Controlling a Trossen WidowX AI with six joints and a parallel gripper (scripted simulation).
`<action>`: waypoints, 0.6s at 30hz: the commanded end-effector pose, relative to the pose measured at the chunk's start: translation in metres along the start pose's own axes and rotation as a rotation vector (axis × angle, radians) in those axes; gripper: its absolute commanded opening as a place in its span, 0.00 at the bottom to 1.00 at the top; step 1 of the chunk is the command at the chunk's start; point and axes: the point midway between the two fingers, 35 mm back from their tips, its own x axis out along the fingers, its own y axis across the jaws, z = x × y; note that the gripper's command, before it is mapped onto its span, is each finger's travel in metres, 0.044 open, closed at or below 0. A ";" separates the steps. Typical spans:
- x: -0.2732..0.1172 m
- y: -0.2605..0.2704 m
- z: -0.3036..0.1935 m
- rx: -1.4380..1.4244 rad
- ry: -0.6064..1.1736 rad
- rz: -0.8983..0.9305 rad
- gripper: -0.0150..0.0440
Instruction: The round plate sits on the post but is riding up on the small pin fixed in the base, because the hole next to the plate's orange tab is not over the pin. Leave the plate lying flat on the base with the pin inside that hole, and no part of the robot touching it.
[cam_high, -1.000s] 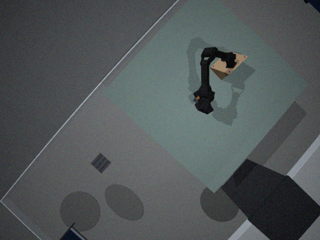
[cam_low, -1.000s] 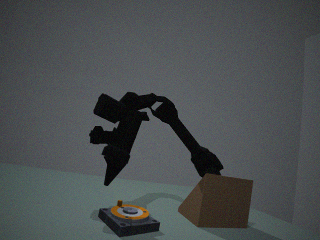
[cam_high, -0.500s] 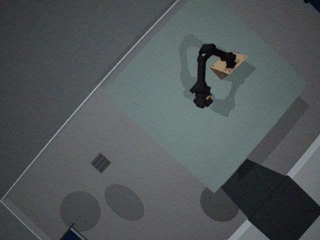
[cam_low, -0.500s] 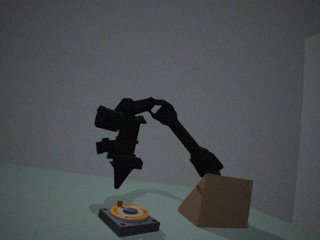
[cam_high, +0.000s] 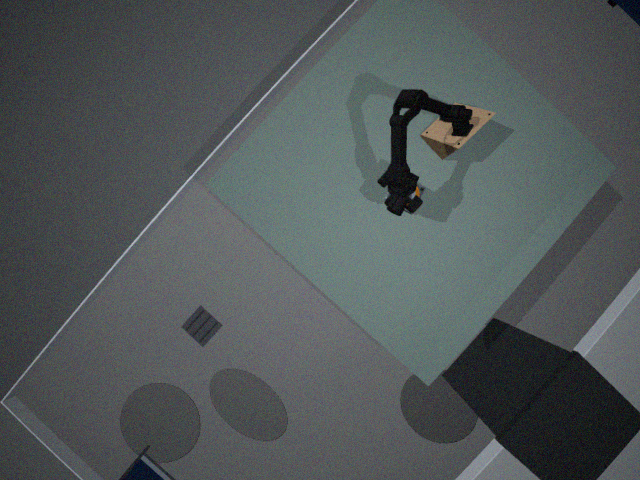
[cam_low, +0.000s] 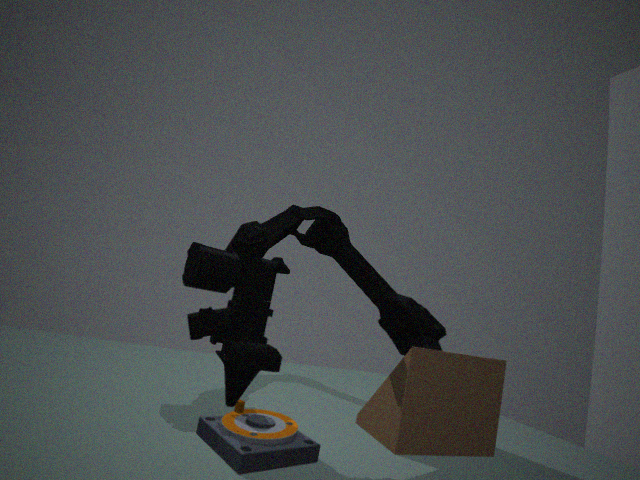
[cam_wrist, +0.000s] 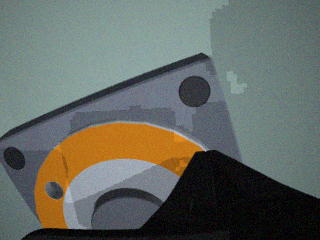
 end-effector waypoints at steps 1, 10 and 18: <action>0.001 -0.003 -0.004 -0.004 0.001 -0.004 0.25; 0.002 -0.009 -0.013 -0.004 0.002 -0.004 0.25; 0.003 -0.011 -0.020 -0.004 0.002 -0.004 0.25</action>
